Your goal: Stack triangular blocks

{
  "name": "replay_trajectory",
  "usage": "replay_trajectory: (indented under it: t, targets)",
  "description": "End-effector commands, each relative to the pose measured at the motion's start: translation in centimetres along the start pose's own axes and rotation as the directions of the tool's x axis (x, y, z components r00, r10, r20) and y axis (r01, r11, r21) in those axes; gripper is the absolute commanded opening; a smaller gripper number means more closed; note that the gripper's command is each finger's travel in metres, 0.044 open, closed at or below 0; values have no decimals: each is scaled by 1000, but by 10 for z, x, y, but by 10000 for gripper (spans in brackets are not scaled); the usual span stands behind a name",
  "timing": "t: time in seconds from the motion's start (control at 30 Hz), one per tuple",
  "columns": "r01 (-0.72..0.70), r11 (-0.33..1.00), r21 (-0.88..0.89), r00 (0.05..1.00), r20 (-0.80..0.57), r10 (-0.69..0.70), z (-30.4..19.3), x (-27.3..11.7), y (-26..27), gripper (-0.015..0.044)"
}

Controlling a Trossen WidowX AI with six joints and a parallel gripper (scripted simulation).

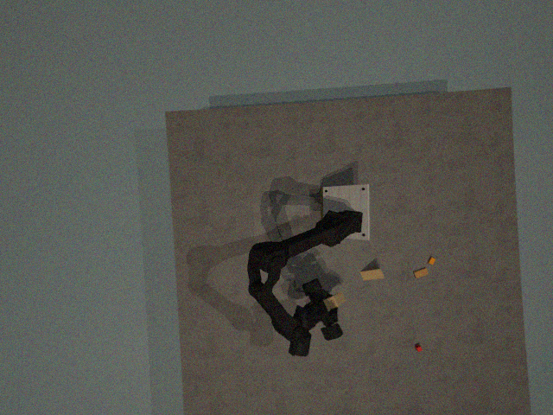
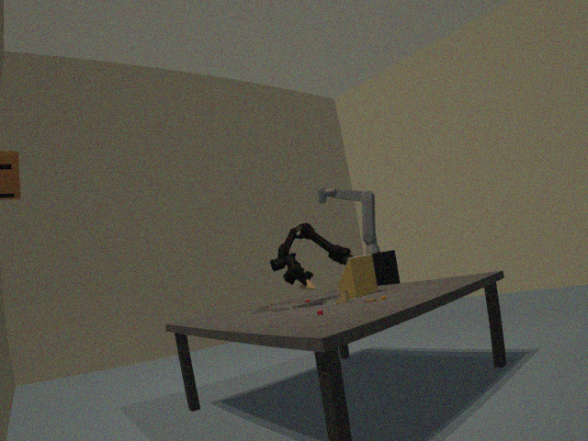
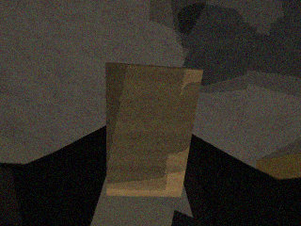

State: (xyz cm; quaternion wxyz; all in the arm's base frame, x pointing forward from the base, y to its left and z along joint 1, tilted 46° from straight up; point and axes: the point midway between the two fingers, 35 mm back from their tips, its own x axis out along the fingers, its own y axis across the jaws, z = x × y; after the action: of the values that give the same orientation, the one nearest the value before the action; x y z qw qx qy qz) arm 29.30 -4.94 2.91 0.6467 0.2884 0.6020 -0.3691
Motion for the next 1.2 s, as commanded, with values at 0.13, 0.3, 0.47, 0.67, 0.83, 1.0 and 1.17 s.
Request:
replay_trajectory:
  t: [0.13,0.3,0.47,0.67,0.83,1.0,1.17]
  targets:
    - [55,962,-267,998,36,-47,-4,5,1,0]
    - [93,902,-422,995,63,-73,-5,6,1,0]
    - [132,814,-565,991,90,-98,-6,8,1,0]
    - [177,678,-714,984,125,-126,-7,9,1,0]
    - [210,542,-814,977,155,-147,-8,10,1,0]
    - [238,389,-890,968,185,-167,-9,10,2,0]
    - [257,225,-940,958,217,-186,-10,11,2,0]
